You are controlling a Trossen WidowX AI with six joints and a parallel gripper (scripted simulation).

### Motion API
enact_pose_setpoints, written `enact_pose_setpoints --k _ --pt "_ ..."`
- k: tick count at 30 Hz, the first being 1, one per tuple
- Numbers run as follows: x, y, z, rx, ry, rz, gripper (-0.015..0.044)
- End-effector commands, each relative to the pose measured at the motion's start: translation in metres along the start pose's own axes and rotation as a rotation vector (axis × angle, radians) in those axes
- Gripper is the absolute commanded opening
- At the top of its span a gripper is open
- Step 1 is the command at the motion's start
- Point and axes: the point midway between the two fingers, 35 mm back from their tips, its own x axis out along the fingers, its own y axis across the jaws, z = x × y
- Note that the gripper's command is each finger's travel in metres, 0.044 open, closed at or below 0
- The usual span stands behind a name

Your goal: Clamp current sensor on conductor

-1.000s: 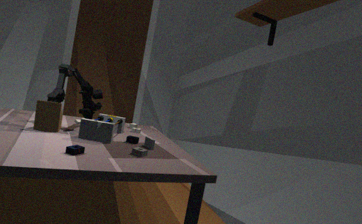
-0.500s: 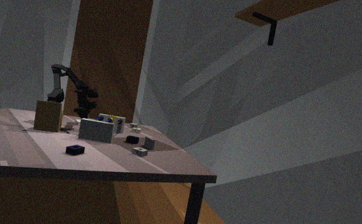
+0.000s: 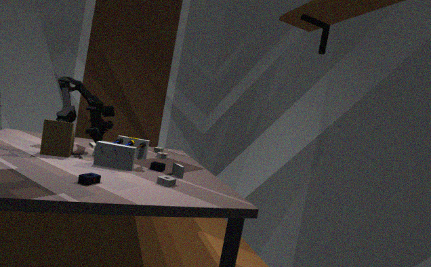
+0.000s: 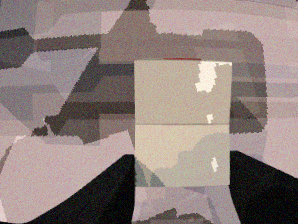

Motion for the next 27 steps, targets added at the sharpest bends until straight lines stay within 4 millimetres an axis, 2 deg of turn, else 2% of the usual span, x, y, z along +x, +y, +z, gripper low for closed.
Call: enact_pose_setpoints --k 1,5,9,14,18,20,27 --pt "0.000 0.000 0.000 -0.001 -0.001 0.000 0.0236" --pt "0.000 0.000 0.000 -0.001 -0.001 0.000 0.0326" --pt "-0.007 -0.001 0.001 -0.001 -0.001 -0.004 0.0326" --pt "-0.054 -0.001 -0.002 0.001 -0.002 -0.007 0.0326" --pt "-0.056 -0.001 -0.002 -0.013 0.001 -0.006 0.0320" --pt "-0.056 0.000 0.001 -0.127 0.020 -0.006 0.0320" --pt "-0.055 0.001 0.015 -0.740 0.118 0.035 0.0320"
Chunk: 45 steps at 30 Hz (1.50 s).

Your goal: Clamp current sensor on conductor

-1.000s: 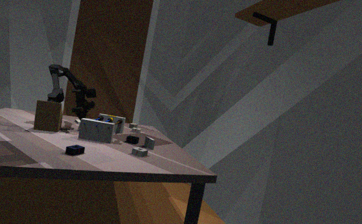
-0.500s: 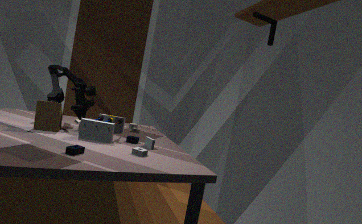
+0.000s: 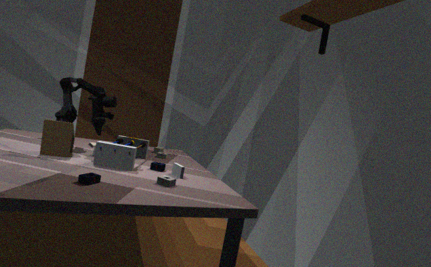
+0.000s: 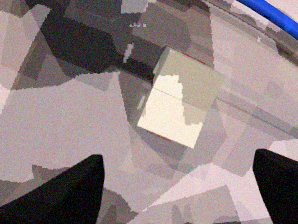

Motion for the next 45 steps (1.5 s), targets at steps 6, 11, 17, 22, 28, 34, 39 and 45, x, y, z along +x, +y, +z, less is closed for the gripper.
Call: enact_pose_setpoints --k 6,11,17,22,28,34,39,45 --pt "0.002 -0.009 0.019 -0.845 0.097 0.109 0.0320" --pt "0.005 -0.013 0.027 -1.147 0.108 0.172 0.0320" --pt "0.006 -0.013 0.027 -1.147 0.108 0.172 0.0320" --pt "0.012 -0.013 0.027 -1.147 0.109 0.171 0.0320" --pt "0.022 -0.013 0.026 -1.147 0.110 0.169 0.0320" --pt "0.032 -0.012 0.024 -1.147 0.110 0.169 0.0320" --pt "0.040 -0.012 0.023 -1.147 0.109 0.169 0.0320" --pt "0.049 -0.010 0.020 -1.147 0.108 0.170 0.0320"
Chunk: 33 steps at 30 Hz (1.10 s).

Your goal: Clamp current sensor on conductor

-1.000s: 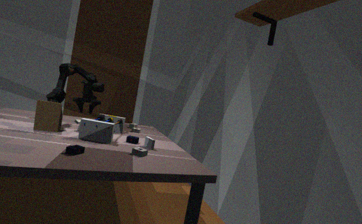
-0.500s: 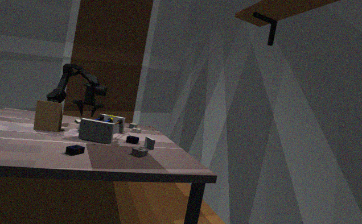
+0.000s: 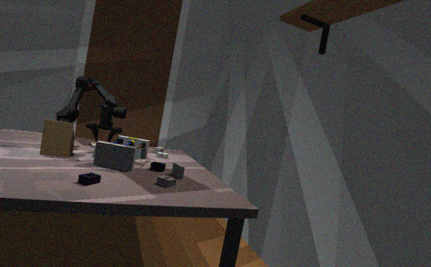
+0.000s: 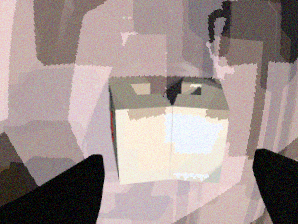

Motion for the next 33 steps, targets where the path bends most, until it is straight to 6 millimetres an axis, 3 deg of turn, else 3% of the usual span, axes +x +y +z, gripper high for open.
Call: enact_pose_setpoints --k 1,10,28,33 --pt "0.007 0.001 0.001 0.003 -0.006 0.002 0.0320" --pt "0.020 0.003 0.001 0.002 -0.009 0.003 0.0320" --pt "0.016 0.002 0.000 0.000 -0.003 0.002 0.0200" --pt "0.004 -0.001 -0.001 0.001 0.002 -0.001 0.0069"
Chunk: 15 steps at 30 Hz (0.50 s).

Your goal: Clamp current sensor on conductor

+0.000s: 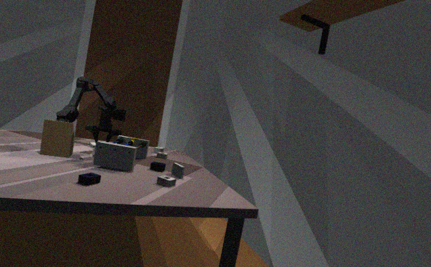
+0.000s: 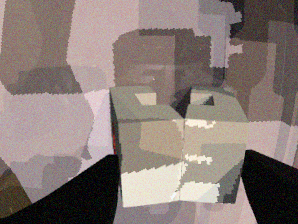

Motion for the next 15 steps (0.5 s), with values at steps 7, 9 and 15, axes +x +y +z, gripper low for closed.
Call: enact_pose_setpoints --k 7,9,15 --pt "-0.046 -0.010 -0.003 0.001 0.014 -0.013 0.0000" --pt "-0.056 -0.010 -0.003 0.001 0.014 -0.013 0.0000" --pt "-0.086 -0.012 -0.003 0.001 0.010 -0.011 0.0000"
